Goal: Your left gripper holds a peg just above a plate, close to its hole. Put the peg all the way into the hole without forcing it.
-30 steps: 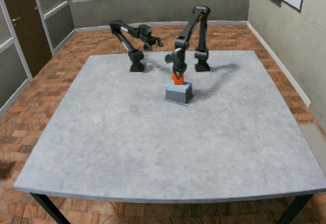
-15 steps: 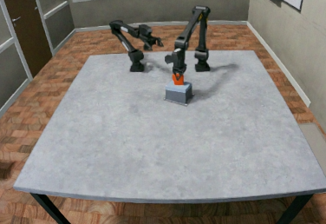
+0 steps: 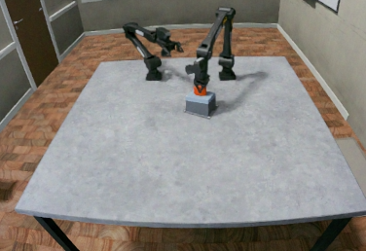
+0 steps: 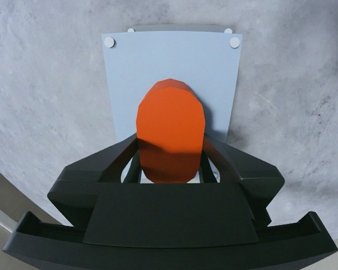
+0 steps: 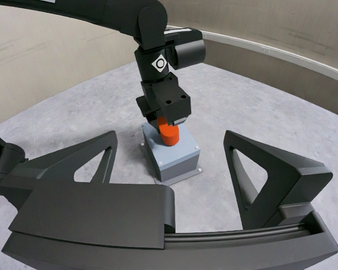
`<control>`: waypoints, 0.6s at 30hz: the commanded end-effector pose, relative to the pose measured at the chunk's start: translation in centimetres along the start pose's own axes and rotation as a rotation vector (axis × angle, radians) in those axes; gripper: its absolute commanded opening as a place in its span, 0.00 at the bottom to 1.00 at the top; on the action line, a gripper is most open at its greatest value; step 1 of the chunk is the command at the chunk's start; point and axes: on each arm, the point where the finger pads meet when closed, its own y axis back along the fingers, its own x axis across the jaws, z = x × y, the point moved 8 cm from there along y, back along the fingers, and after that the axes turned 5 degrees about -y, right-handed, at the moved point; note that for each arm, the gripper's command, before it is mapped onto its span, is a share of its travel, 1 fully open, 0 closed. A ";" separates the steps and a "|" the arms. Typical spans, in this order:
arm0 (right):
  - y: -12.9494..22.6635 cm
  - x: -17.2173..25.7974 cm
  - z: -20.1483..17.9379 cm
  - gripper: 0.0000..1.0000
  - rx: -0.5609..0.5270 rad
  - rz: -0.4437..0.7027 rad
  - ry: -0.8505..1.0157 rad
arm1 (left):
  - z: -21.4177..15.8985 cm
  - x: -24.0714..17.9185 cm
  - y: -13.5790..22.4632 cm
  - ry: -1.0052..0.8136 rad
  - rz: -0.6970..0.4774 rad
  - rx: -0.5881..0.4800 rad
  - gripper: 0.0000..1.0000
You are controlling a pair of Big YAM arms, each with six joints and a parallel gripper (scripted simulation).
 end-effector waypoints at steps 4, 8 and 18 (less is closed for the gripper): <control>0.1 0.0 1.7 1.00 -0.036 -0.005 -0.005 | -0.7 -0.3 -2.3 0.008 -0.028 0.000 0.40; 0.1 0.0 1.7 1.00 -0.036 -0.005 -0.005 | -0.6 0.5 -0.5 0.013 0.003 0.003 0.40; 0.1 0.0 1.7 1.00 -0.036 -0.005 -0.005 | -0.1 1.3 1.6 0.006 0.022 0.004 0.68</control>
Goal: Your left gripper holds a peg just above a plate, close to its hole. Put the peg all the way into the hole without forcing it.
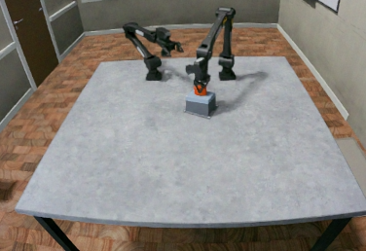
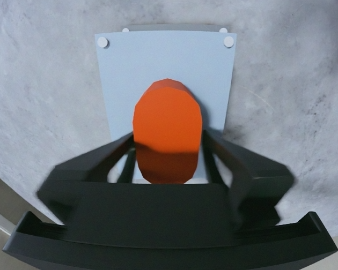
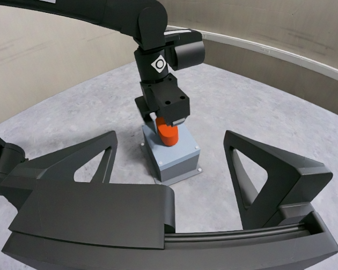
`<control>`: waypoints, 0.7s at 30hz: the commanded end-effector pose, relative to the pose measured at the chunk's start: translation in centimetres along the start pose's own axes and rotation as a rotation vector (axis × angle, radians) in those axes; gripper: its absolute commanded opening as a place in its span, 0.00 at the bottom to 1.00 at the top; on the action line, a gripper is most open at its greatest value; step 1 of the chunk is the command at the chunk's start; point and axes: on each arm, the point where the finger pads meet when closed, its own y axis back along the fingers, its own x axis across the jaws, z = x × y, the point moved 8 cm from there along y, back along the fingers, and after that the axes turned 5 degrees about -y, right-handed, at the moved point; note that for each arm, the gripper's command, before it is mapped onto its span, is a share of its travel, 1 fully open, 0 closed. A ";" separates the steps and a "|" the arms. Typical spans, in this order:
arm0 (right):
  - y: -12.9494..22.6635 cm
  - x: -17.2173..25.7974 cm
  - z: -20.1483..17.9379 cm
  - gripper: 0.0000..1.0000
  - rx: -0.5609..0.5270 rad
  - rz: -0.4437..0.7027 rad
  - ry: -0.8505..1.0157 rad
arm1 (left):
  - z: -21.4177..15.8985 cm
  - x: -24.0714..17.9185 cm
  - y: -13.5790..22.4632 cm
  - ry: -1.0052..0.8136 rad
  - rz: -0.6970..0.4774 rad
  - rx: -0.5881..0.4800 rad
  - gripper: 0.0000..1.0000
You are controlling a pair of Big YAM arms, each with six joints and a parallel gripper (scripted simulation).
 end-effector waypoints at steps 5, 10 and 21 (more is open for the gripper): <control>0.1 0.0 1.7 1.00 -0.036 -0.005 -0.005 | -0.7 0.4 2.8 0.001 0.059 0.009 0.70; 0.1 0.0 1.7 1.00 -0.036 -0.005 -0.005 | -0.8 0.9 6.0 -0.002 0.108 0.013 0.70; 0.1 0.0 1.7 1.00 -0.036 -0.005 -0.005 | -0.7 0.7 10.5 -0.001 0.108 0.013 1.00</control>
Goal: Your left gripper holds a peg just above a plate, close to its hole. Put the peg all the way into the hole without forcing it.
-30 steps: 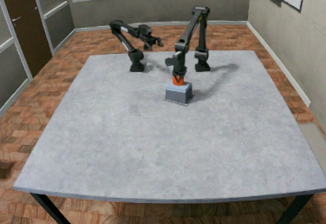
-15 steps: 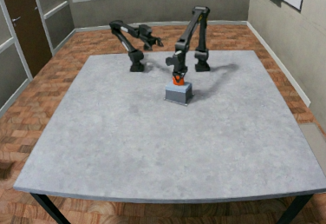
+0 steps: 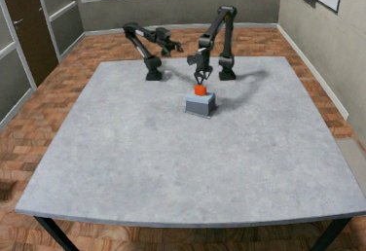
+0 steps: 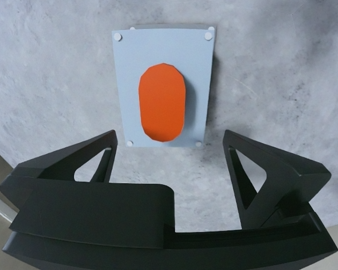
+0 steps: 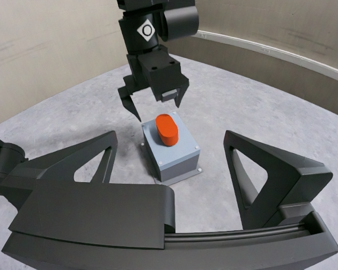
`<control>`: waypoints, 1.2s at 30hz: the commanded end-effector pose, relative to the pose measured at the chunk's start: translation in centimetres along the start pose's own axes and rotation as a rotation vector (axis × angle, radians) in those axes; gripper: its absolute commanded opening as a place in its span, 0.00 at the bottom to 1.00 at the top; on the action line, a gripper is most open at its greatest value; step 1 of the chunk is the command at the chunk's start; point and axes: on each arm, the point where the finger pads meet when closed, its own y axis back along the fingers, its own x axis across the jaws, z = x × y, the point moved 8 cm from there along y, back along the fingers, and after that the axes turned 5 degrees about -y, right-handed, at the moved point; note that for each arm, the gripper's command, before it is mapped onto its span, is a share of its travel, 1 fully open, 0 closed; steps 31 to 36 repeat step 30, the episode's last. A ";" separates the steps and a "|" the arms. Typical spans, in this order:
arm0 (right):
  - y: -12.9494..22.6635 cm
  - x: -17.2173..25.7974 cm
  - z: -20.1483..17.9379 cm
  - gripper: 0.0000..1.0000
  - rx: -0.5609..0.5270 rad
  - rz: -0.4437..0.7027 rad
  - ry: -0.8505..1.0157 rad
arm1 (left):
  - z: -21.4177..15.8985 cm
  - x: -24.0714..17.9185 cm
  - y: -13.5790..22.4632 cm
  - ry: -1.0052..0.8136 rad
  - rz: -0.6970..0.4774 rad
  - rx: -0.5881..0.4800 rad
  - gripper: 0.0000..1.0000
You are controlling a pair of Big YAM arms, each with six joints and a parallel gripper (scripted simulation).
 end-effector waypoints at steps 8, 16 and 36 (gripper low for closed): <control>0.1 0.0 1.7 1.00 -0.036 -0.005 -0.005 | -0.5 1.7 7.6 -0.003 0.080 0.009 1.00; 0.1 0.0 1.7 1.00 -0.036 -0.005 -0.005 | 0.4 2.5 7.6 -0.001 0.032 0.000 1.00; 0.1 0.0 1.7 1.00 -0.036 -0.005 -0.005 | 0.4 1.9 6.4 0.002 0.003 -0.002 1.00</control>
